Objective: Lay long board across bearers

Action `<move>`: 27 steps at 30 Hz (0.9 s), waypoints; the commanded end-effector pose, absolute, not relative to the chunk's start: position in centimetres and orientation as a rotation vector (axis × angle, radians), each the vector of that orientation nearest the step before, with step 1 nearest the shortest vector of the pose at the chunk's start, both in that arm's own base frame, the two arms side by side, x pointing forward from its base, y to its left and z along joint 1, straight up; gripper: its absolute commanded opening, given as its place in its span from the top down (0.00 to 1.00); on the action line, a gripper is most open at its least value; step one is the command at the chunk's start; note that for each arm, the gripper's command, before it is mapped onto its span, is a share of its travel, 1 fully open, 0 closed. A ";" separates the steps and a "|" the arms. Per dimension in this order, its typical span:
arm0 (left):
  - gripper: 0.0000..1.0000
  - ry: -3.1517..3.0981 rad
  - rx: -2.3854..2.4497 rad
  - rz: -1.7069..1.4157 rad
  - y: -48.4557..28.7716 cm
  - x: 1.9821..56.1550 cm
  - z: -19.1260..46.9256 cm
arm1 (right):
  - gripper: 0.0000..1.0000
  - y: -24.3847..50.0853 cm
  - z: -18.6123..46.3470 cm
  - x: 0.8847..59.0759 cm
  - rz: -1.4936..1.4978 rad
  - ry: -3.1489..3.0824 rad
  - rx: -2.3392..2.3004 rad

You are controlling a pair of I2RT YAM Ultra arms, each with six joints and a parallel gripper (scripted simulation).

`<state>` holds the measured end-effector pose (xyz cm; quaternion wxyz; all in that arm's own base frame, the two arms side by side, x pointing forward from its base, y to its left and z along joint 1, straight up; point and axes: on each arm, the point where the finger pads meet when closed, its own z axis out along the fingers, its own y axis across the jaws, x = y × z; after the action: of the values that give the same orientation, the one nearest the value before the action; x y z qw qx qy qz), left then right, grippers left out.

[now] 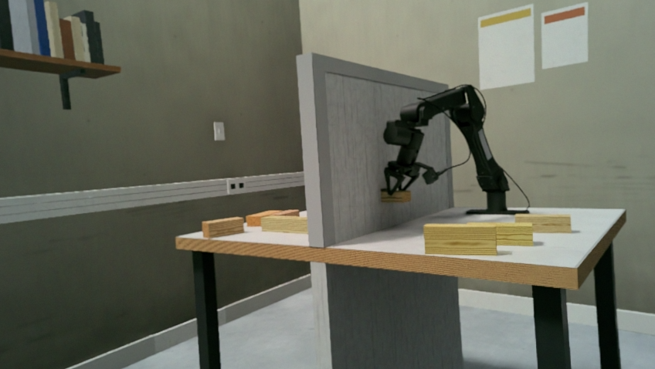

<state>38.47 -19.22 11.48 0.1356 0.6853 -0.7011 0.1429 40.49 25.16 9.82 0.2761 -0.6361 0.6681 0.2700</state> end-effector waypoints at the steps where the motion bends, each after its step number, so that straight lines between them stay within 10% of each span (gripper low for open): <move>1: 0.26 -2.007 1.973 0.451 -19.7 38.7 12.0 | 1.00 25.6 12.8 41.2 0.704 1.718 -1.678; 27: 0.26 -2.031 1.960 0.473 -18.0 38.2 16.4 | 1.00 25.6 12.8 41.2 0.705 1.719 -1.678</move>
<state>38.30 -19.02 12.85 0.1449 0.6826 -0.7012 0.1461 40.50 25.15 9.80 0.2760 -0.6363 0.6682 0.2693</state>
